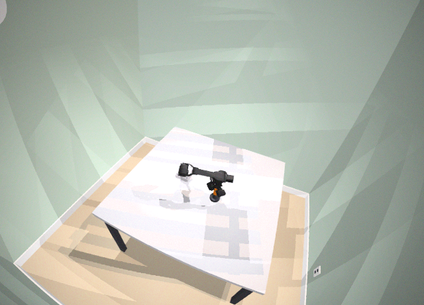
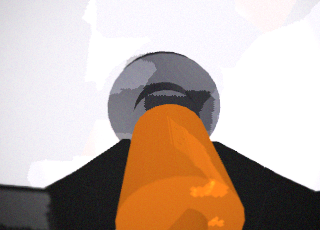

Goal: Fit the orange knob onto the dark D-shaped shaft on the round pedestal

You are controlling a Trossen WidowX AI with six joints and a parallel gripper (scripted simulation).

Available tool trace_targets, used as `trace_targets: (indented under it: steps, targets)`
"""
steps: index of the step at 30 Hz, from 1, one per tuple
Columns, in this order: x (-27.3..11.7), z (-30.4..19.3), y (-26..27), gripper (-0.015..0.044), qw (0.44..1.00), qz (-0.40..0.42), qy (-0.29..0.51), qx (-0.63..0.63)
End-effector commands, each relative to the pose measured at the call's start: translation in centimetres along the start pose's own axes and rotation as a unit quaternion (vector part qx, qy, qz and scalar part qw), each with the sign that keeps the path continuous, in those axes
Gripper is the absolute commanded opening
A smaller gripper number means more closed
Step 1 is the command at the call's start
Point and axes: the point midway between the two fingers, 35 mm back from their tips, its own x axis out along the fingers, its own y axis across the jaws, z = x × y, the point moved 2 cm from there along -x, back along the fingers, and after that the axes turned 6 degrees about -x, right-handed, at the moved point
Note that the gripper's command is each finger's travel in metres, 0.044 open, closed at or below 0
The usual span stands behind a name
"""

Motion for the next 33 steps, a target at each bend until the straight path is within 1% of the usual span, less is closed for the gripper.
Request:
trace_targets:
  steps: [1,22,24,29,33]
  targets:
    - [0.04,0.09,-0.02,0.0000,1.000,0.001,0.001,0.003]
    - [-0.23,0.05,0.13,0.0000,1.000,0.001,0.001,0.003]
    - [-0.24,0.05,0.13,0.0000,1.000,0.001,0.001,0.016]
    - [-0.34,-0.11,0.26,0.0000,0.995,0.001,0.001,0.103]
    - [-0.30,-0.24,0.23,0.0000,0.994,0.001,0.001,0.108]
